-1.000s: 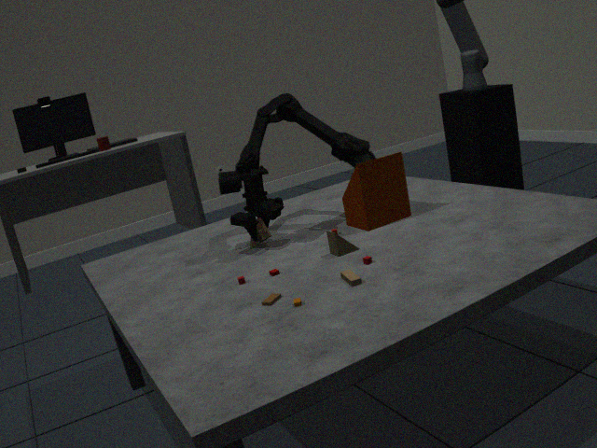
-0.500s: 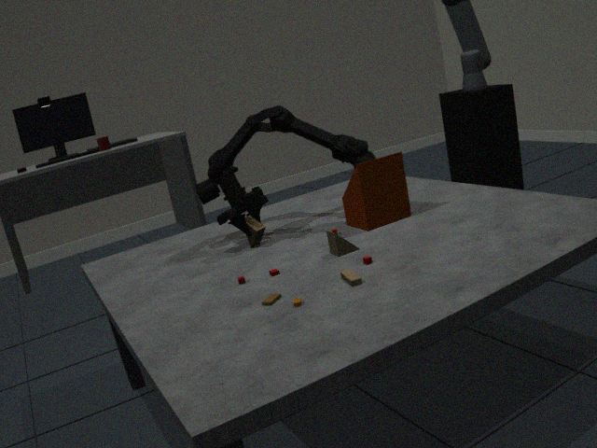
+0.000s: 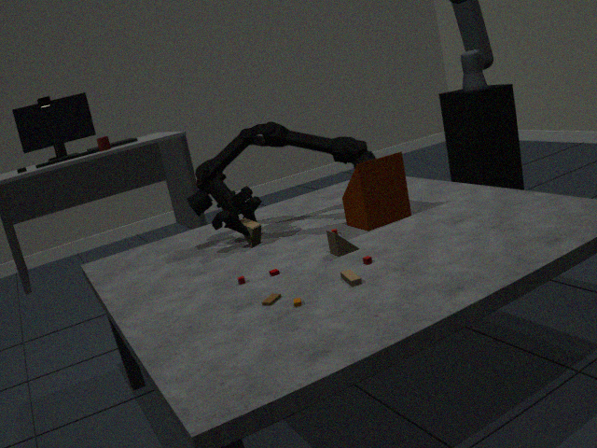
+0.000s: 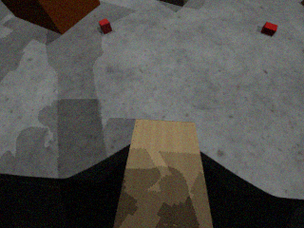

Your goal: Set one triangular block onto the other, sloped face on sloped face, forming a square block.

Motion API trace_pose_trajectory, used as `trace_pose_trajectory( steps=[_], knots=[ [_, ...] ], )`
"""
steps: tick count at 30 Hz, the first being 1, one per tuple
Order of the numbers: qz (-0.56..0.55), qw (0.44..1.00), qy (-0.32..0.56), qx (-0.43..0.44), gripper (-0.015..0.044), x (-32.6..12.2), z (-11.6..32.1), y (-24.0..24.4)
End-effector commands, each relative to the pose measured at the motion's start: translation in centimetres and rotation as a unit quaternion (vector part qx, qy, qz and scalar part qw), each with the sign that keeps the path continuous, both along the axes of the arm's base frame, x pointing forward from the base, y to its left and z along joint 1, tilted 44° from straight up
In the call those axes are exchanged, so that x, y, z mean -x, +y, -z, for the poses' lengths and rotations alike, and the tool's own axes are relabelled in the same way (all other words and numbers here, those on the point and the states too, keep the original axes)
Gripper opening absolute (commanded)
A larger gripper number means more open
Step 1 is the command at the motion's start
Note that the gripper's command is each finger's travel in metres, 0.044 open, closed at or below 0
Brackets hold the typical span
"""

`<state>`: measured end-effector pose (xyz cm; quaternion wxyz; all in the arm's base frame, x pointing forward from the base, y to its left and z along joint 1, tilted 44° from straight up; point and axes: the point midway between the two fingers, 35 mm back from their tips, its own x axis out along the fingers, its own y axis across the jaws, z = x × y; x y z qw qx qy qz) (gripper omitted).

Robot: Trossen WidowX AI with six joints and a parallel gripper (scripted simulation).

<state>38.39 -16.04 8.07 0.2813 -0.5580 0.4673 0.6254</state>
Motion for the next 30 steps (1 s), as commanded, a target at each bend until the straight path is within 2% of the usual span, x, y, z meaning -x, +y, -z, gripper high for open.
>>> trace_pose_trajectory(
  steps=[1, 12, 21, 27, 30],
  knots=[
    [0.0, 1.0, 0.001, 0.003, 0.0157, 0.0, 0.0, 0.0],
    [0.0, 1.0, 0.001, 0.003, 0.044, 0.0, 0.0, 0.0],
    [0.0, 1.0, -0.001, 0.003, 0.044, 0.0, -0.2, 0.2],
    [-0.019, 0.999, -0.034, 0.008, 0.044, 1.0, -6.3, 6.2],
    [-0.021, 0.999, -0.039, 0.008, 0.044, 1.3, -7.1, 7.0]
  ],
)
